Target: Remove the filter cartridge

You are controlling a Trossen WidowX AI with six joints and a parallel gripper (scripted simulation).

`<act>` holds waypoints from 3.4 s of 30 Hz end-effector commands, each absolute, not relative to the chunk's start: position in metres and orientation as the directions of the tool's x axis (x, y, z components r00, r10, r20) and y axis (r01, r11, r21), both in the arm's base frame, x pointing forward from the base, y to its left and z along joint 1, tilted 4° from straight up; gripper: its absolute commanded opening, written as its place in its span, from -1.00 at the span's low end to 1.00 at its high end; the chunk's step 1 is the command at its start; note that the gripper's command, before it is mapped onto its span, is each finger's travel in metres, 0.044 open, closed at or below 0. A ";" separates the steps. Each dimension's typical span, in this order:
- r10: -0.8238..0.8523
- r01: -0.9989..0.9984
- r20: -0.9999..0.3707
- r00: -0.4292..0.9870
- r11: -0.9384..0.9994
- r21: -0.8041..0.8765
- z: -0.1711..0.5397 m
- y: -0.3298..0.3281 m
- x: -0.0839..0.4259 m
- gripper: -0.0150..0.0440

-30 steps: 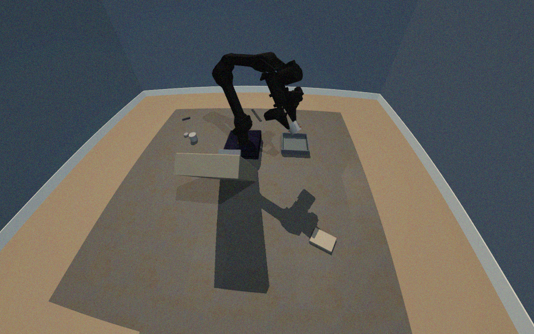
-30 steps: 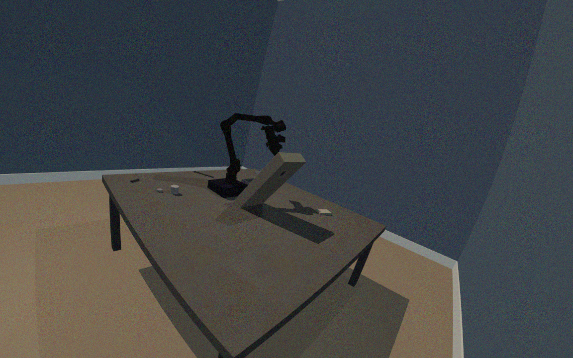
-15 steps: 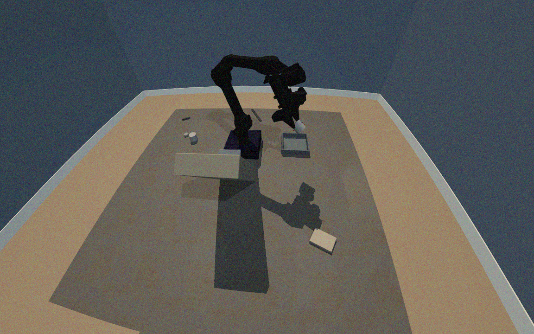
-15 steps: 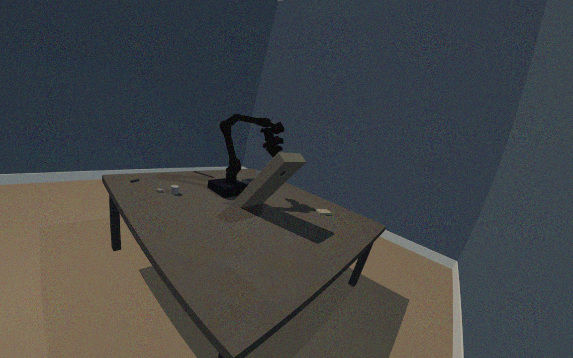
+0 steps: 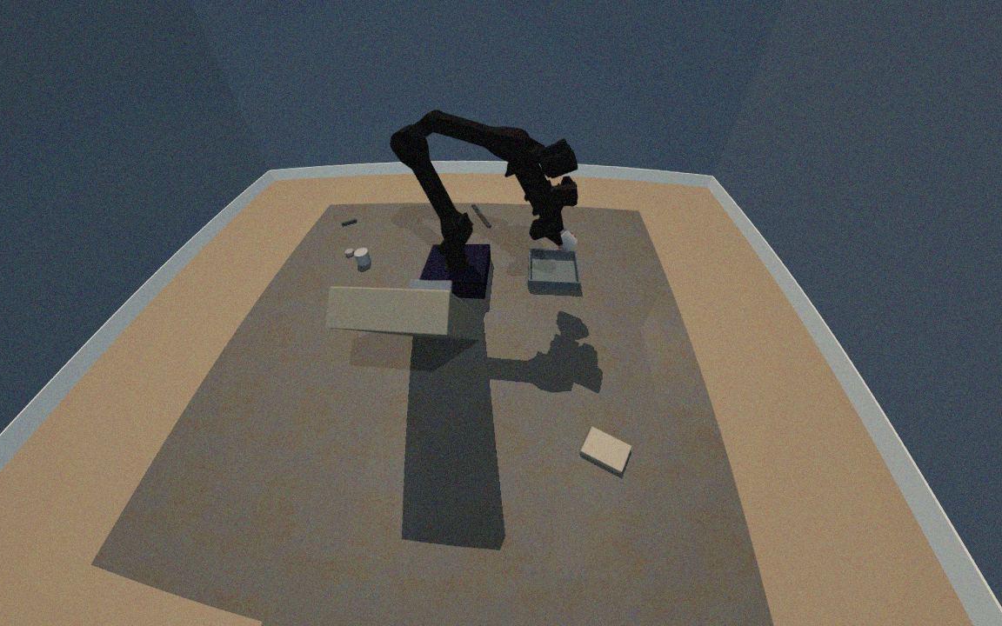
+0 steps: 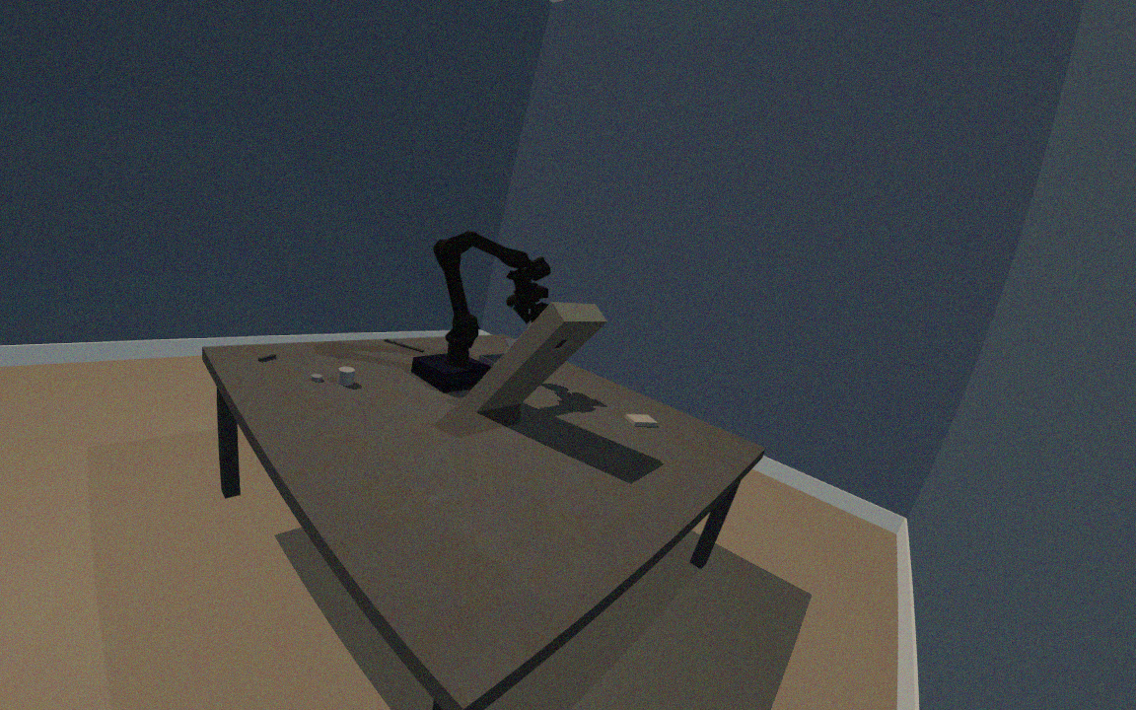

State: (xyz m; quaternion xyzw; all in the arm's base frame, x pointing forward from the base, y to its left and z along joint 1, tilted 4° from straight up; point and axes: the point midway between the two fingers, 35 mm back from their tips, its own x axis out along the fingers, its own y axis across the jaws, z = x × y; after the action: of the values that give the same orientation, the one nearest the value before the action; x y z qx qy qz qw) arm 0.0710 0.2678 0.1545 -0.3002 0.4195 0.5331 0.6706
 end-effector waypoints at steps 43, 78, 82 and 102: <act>0.475 -0.996 -0.875 -0.087 -0.068 0.063 0.018 0.262 -0.020 -0.14; 0.482 -0.996 -0.872 -0.083 -0.062 0.061 0.076 0.266 -0.017 1.00; 0.482 -0.996 -0.872 -0.083 -0.062 0.061 0.076 0.266 -0.017 1.00; 0.482 -0.996 -0.872 -0.083 -0.062 0.061 0.076 0.266 -0.017 1.00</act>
State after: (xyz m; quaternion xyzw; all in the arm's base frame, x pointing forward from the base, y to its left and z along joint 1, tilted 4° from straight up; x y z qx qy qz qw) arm -0.0165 0.2655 0.0751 -0.3522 0.3671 0.6378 0.5783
